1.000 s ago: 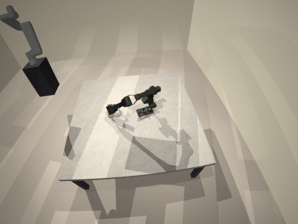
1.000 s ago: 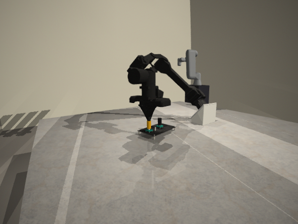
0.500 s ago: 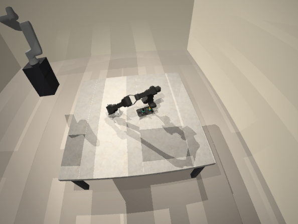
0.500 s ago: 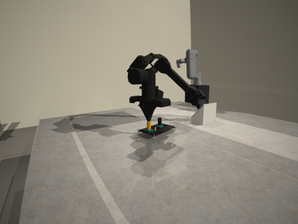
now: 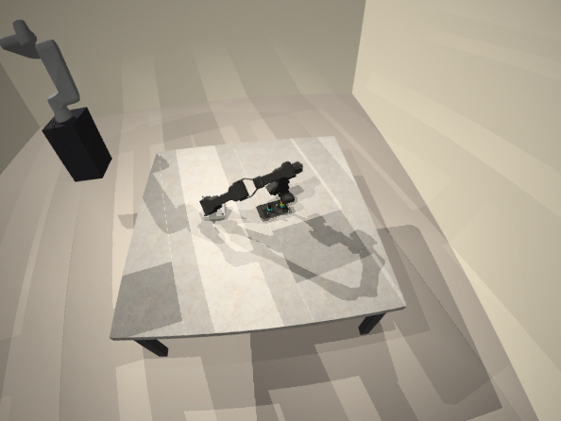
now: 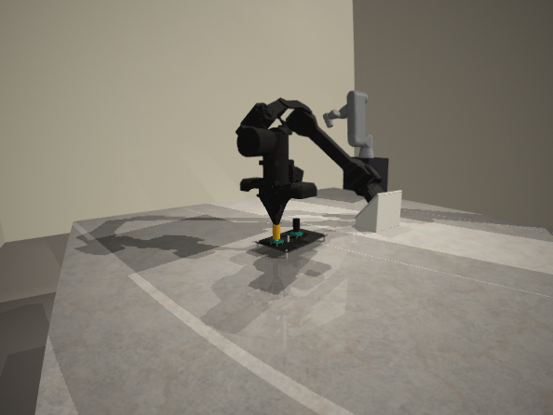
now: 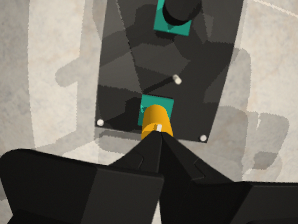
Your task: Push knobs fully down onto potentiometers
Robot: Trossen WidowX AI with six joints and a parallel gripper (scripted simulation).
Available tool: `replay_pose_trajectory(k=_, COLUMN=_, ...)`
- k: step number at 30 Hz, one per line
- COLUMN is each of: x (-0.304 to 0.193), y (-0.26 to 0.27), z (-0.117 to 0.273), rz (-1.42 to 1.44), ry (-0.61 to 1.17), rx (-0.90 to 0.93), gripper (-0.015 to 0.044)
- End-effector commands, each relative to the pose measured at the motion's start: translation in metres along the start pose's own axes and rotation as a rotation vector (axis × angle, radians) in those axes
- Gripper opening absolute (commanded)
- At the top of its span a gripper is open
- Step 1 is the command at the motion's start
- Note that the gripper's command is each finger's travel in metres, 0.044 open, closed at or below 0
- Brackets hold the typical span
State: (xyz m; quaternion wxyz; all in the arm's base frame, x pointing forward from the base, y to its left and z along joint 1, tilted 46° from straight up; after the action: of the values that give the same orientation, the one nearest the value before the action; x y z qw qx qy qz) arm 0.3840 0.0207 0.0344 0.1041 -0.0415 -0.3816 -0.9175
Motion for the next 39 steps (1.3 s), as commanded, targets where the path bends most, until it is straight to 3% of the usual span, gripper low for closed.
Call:
replay_pose_trajectory(k=1, x=0.0, y=0.001, z=-0.003, rz=-0.002, ry=-0.004, rx=0.003, gripper=0.0)
replay_pose_trajectory(k=17, x=0.0, y=0.001, z=0.016, rz=-0.002, ry=-0.004, rx=0.002, gripper=0.0)
replay_pose_trajectory(k=26, x=0.003, y=0.0, z=0.012, rz=0.005, ry=-0.004, rx=0.007, gripper=0.0236)
replay_pose_trajectory(k=33, x=0.079, y=-0.026, z=0.038, rz=0.01, ry=-0.001, rx=-0.009, gripper=0.042)
replay_pose_trajectory(k=39, x=0.157, y=-0.041, z=0.042, rz=0.009, ry=-0.008, rx=-0.007, gripper=0.044)
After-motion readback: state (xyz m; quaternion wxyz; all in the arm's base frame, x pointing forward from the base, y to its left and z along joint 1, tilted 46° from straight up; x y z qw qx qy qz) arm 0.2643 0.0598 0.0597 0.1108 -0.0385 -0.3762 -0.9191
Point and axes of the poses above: the point midway between the two fingers, 35 mm back from their tips, its own z axis back along the fingers, its own y axis across the jaws, x = y × z, the point moved 1 cm from there along z, back along the fingers, and after that the axes turned 1 degree about z, right-handed, at the moved point
